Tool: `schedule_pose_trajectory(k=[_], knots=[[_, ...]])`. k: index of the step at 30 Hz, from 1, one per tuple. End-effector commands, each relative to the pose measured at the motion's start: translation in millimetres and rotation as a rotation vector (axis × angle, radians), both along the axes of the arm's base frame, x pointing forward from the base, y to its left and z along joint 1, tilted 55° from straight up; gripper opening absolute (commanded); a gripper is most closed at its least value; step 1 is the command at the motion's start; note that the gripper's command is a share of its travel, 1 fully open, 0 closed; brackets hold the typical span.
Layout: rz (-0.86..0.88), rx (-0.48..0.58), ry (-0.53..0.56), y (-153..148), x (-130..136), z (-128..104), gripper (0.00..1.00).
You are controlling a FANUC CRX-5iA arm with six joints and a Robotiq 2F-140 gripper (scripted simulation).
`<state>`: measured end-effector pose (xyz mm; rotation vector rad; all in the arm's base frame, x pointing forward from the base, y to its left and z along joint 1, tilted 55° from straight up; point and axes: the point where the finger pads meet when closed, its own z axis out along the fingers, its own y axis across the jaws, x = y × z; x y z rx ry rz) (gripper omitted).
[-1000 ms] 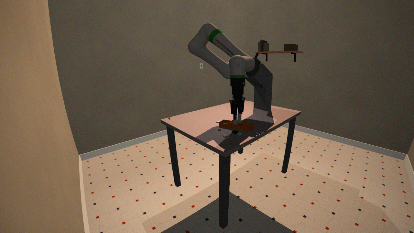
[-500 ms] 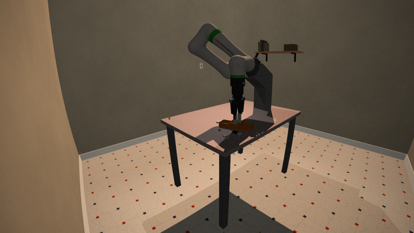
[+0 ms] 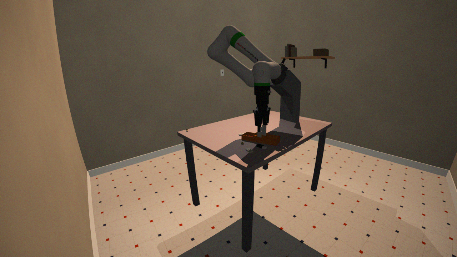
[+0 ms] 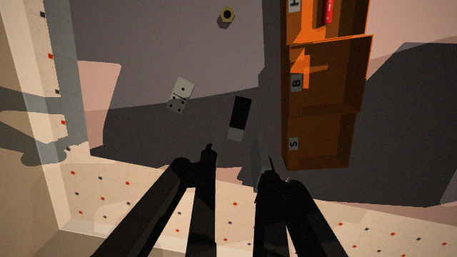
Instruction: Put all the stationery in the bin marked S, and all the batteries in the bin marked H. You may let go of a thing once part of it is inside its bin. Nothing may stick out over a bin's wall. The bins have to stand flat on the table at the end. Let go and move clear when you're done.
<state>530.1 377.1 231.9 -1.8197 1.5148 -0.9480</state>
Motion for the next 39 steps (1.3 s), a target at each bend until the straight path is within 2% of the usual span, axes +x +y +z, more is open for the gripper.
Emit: schedule_pose_trajectory(k=[1, 17, 39], knots=[[0.000, 0.000, 0.000, 0, 3, -2, 0.31], [0.000, 0.000, 0.000, 0, 49, -34, 0.31], [0.000, 0.000, 0.000, 0, 59, -42, 0.31]])
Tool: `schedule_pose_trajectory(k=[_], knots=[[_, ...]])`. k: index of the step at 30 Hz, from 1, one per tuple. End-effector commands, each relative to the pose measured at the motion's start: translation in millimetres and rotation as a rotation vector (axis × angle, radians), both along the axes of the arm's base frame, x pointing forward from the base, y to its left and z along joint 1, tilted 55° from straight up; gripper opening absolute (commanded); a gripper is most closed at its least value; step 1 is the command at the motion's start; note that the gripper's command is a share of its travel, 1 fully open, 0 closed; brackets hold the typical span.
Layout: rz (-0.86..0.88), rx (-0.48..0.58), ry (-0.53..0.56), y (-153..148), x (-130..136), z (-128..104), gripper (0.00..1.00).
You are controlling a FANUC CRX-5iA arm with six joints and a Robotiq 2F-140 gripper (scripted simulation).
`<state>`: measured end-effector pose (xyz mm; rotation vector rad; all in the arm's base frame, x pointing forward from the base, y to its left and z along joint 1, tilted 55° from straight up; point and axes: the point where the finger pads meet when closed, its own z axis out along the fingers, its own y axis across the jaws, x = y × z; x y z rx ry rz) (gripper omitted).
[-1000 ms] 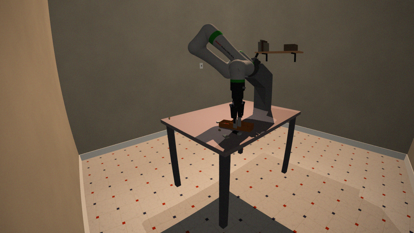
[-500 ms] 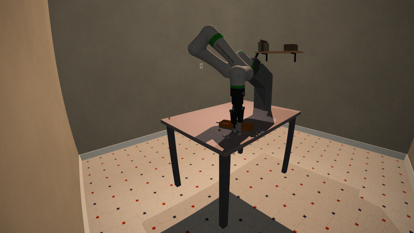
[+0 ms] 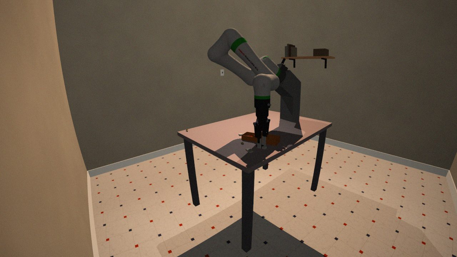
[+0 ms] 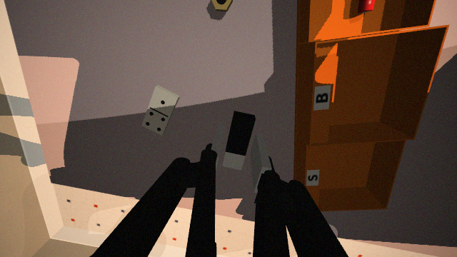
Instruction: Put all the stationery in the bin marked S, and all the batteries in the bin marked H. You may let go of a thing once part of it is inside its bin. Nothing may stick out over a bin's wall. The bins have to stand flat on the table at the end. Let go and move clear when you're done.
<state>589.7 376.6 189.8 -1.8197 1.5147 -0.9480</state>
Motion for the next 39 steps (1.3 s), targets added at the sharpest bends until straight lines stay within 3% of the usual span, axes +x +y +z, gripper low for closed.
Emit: schedule_pose_trajectory(k=[1, 2, 33, 39], knots=[[0.000, 0.000, 0.000, 0, 0, 0, 0.31], [0.000, 0.000, 0.000, 0, 0, 0, 0.20], [0.000, 0.000, 0.000, 0, 0, 0, 0.20], [0.000, 0.000, 0.000, 0, -11, 8, 0.20]])
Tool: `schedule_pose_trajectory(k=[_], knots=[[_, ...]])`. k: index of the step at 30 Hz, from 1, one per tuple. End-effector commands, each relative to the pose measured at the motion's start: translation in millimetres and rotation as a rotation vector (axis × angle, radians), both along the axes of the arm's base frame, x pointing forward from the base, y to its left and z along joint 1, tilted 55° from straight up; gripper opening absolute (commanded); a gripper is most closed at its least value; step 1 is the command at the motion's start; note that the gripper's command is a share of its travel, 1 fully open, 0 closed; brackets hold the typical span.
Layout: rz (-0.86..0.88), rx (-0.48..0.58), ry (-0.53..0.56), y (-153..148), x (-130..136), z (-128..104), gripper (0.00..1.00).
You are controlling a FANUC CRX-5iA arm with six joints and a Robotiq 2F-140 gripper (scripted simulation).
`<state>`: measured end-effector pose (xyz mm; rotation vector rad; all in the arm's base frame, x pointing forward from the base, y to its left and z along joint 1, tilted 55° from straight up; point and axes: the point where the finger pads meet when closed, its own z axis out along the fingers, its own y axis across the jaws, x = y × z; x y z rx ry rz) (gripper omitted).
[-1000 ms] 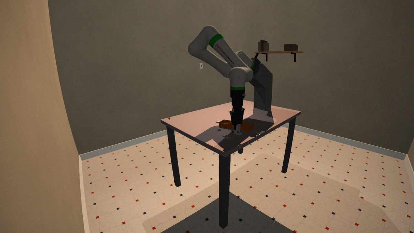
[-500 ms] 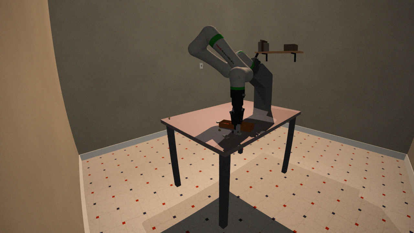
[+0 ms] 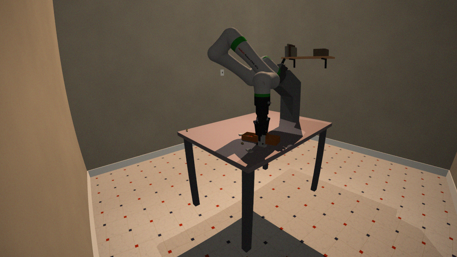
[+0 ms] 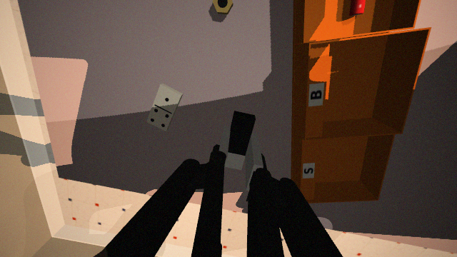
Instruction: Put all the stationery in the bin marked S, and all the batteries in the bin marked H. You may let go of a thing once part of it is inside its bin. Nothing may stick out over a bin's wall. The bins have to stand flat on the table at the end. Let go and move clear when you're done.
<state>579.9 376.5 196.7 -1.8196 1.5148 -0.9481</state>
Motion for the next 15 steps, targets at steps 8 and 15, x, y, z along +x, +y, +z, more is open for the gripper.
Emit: schedule_pose_trajectory(k=[8, 15], knots=[[0.000, 0.000, 0.000, 1, -23, 16, 0.20], [0.000, 0.000, 0.000, 1, -39, 28, 0.20]])
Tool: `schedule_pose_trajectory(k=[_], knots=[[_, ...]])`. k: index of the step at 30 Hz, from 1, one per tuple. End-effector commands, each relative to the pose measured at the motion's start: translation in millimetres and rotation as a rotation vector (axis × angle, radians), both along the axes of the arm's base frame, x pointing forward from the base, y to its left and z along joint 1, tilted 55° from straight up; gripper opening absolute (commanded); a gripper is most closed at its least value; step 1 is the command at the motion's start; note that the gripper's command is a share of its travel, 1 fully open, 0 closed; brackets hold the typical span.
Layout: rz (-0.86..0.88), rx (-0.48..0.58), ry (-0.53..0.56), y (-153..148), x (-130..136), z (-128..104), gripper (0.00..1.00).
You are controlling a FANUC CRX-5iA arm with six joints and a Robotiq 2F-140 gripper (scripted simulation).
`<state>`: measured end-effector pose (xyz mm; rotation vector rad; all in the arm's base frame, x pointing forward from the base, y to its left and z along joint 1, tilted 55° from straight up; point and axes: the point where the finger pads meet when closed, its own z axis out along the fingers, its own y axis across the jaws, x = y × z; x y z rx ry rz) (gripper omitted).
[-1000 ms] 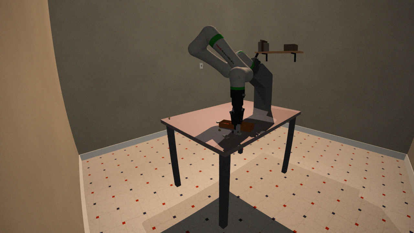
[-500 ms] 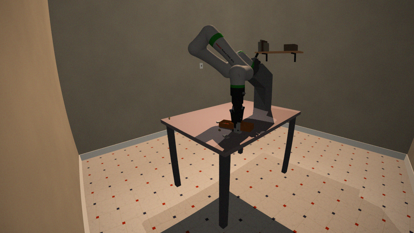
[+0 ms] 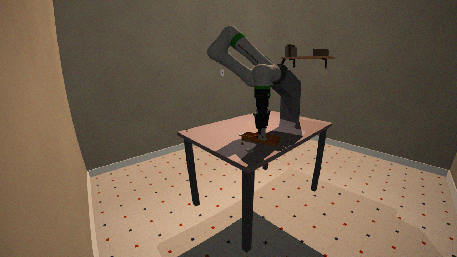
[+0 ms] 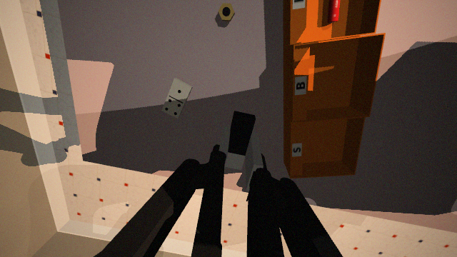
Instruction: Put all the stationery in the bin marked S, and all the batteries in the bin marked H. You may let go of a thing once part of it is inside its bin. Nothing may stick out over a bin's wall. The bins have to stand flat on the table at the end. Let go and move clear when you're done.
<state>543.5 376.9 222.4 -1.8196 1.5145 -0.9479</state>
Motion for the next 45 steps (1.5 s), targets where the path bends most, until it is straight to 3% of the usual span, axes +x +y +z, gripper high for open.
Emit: schedule_pose_trajectory(k=[1, 15, 23, 31, 39, 45], knots=[[0.000, 0.000, 0.000, 0, -3, 2, 0.20], [0.000, 0.000, 0.000, 0, -8, 6, 0.20], [0.000, 0.000, 0.000, -8, -29, -23, 0.20], [0.184, -0.260, 0.002, -18, -56, -61, 0.20], [0.184, -0.260, 0.002, -26, -76, -89, 0.20], [0.184, -0.260, 0.002, -26, -76, -90, 0.20]])
